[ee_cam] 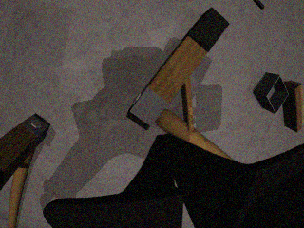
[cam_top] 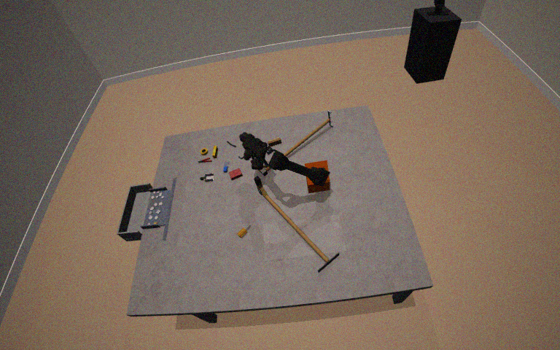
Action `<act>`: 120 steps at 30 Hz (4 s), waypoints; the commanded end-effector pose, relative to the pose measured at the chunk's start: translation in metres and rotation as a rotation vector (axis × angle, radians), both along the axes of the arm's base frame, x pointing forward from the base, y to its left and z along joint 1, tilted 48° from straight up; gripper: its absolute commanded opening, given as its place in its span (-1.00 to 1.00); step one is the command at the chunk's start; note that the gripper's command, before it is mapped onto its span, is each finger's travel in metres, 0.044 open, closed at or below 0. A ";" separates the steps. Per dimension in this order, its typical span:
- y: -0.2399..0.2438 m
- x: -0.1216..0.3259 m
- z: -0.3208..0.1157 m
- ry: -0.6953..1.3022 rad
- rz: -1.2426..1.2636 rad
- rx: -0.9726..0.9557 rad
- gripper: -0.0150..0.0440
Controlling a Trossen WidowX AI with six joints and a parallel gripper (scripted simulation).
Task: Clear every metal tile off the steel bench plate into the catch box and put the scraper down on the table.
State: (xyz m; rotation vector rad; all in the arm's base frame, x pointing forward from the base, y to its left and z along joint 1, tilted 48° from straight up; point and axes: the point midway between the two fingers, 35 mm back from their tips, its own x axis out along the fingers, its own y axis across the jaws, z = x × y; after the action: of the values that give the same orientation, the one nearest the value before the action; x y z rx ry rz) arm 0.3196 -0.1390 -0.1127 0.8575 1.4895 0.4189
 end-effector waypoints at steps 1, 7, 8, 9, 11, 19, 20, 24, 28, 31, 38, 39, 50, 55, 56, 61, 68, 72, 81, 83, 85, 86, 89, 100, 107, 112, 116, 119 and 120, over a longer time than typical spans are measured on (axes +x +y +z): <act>-0.003 -0.003 -0.006 0.006 0.005 0.002 -0.49; -0.009 -0.006 -0.014 0.006 0.005 0.001 -0.49; -0.010 -0.006 -0.015 0.006 0.005 0.001 -0.49; -0.011 -0.006 -0.016 0.006 0.005 0.001 -0.49; -0.013 -0.007 -0.018 0.006 0.005 0.001 -0.49; -0.022 -0.012 -0.028 0.006 0.005 0.001 -0.49; -0.023 -0.012 -0.029 0.006 0.005 0.001 -0.49; -0.027 -0.015 -0.034 0.006 0.005 0.001 -0.49; -0.030 -0.017 -0.039 0.006 0.006 0.001 -0.49; -0.033 -0.019 -0.043 0.006 0.006 0.001 -0.49; -0.040 -0.024 -0.051 0.006 0.006 0.002 -0.49; -0.040 -0.025 -0.052 0.006 0.007 0.002 -0.49; -0.050 -0.033 -0.066 0.005 0.008 0.004 -0.49; -0.054 -0.037 -0.072 0.004 0.008 0.006 -0.49; -0.054 -0.033 -0.066 -0.001 0.003 0.001 -0.49; -0.067 -0.033 -0.057 -0.002 0.003 -0.005 -0.49; -0.087 -0.033 -0.042 -0.003 0.004 -0.012 -0.49; -0.097 -0.034 -0.032 -0.003 0.004 -0.015 -0.49; -0.117 -0.038 -0.011 0.000 0.004 -0.010 -0.49; -0.121 -0.039 -0.007 0.000 0.003 -0.007 -0.49; -0.124 -0.040 -0.002 0.001 0.003 -0.004 -0.49; -0.126 -0.041 0.000 0.001 0.003 -0.003 -0.49; -0.126 -0.041 0.002 -0.001 0.005 -0.003 -0.49; -0.110 -0.026 0.037 -0.125 0.127 -0.027 -0.49; -0.096 -0.019 0.060 -0.210 0.211 -0.043 -0.49; -0.086 -0.014 0.076 -0.270 0.271 -0.053 -0.49; -0.077 -0.011 0.088 -0.319 0.319 -0.061 -0.49; -0.070 -0.009 0.097 -0.355 0.355 -0.067 -0.49; -0.067 -0.009 0.100 -0.368 0.367 -0.069 -0.49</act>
State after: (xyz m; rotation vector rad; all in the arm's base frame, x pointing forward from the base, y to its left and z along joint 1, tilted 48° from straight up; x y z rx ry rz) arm 0.3088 -0.2135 -0.0196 0.4526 1.3239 0.7215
